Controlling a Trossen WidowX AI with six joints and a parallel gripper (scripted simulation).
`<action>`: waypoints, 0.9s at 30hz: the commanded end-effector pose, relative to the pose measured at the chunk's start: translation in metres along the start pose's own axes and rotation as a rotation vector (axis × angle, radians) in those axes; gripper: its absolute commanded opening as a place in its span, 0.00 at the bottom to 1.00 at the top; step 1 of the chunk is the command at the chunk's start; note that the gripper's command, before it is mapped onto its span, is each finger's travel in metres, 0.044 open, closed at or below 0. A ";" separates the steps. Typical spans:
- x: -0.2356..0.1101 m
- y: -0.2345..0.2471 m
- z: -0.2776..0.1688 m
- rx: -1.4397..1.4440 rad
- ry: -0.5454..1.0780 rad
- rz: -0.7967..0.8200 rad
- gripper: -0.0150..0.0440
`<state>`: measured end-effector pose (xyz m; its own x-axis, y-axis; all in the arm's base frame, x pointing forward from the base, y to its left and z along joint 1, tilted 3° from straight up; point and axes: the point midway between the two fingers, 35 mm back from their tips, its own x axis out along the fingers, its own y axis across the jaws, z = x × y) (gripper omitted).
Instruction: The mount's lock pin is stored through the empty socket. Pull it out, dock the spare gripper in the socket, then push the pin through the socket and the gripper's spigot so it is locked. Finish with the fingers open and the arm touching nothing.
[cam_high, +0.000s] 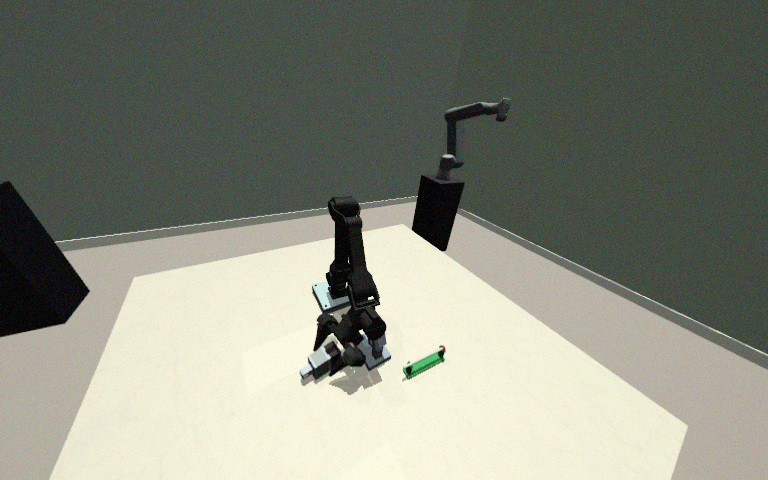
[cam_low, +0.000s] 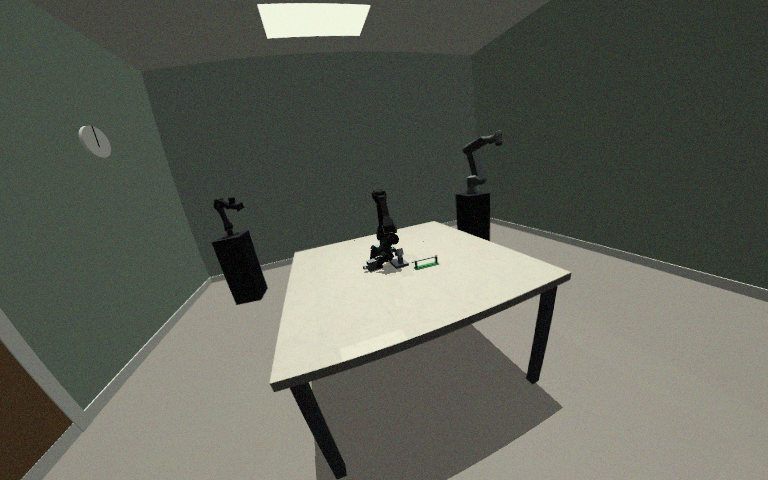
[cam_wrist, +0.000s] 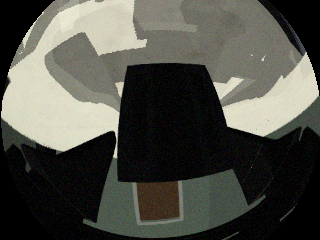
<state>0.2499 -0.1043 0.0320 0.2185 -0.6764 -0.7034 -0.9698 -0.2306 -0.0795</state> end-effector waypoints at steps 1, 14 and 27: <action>0.003 0.002 0.004 -0.001 -0.006 0.005 1.00; 0.003 0.002 0.004 -0.001 -0.006 0.005 0.59; -0.004 -0.002 -0.004 -0.001 -0.006 0.005 0.25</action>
<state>0.2487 -0.1037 0.0299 0.2077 -0.6731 -0.7098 -0.9707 -0.2315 -0.0646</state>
